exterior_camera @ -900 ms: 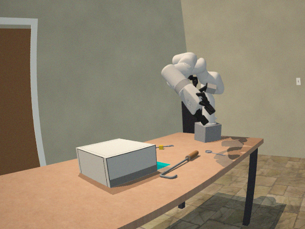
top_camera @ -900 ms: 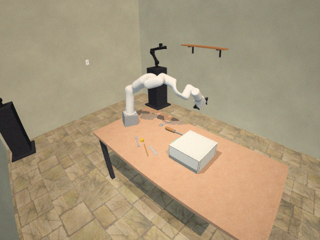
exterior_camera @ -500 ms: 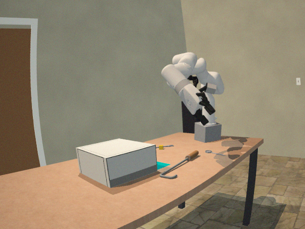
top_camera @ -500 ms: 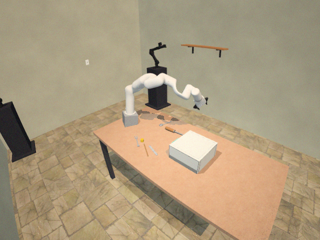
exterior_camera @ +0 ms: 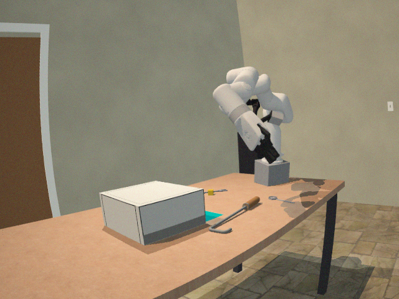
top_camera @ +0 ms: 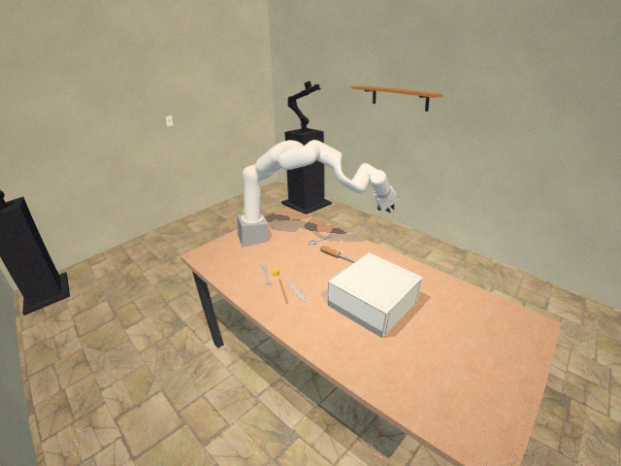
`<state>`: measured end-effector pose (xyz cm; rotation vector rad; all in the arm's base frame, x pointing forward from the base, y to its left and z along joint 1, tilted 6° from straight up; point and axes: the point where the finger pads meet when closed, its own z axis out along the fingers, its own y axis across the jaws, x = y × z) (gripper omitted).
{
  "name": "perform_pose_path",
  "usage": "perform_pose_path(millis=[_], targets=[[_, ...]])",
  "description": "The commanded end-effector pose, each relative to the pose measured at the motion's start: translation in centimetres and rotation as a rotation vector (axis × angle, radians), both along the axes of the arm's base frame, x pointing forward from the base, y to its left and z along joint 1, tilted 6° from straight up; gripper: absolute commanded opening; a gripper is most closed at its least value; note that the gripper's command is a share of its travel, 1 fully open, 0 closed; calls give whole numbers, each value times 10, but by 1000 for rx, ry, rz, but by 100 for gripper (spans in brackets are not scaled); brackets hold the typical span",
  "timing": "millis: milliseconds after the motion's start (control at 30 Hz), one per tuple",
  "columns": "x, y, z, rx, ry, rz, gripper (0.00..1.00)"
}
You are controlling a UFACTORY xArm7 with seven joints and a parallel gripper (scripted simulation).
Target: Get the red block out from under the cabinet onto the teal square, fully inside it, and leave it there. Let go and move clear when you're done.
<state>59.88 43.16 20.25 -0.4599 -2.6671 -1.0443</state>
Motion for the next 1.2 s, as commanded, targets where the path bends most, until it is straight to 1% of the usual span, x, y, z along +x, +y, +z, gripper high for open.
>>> perform_pose_path(millis=[0,33,100,133,233,267,333,367,467,500,567,600,667,700,800,833,900,933,1000,1033,1100,1133,1167], targets=[[-14,-19,-12,-84,-58,24,0],[-20,-29,-18,-125,-80,40,0],[-20,-29,-18,-125,-80,40,0],[-28,-41,-25,-168,-103,58,0],[-28,-41,-25,-168,-103,58,0],[-37,-54,-33,-214,-127,78,0],[-37,-54,-33,-214,-127,78,0],[-47,-70,-40,-261,-152,101,0],[-47,-70,-40,-261,-152,101,0],[-58,-86,-47,-307,-176,126,0],[-58,-86,-47,-307,-176,126,0],[-69,-104,-54,-353,-200,153,0],[-69,-104,-54,-353,-200,153,0],[-81,-121,-61,-397,-223,181,0],[-81,-121,-61,-397,-223,181,0],[-93,-139,-67,-438,-244,209,0],[-93,-139,-67,-438,-244,209,0],[-106,-156,-73,-475,-262,237,0],[-106,-156,-73,-475,-262,237,0],[-118,-171,-78,-508,-279,264,0],[-118,-171,-78,-508,-279,264,0],[-129,-186,-83,-537,-293,290,0],[-129,-186,-83,-537,-293,290,0]])
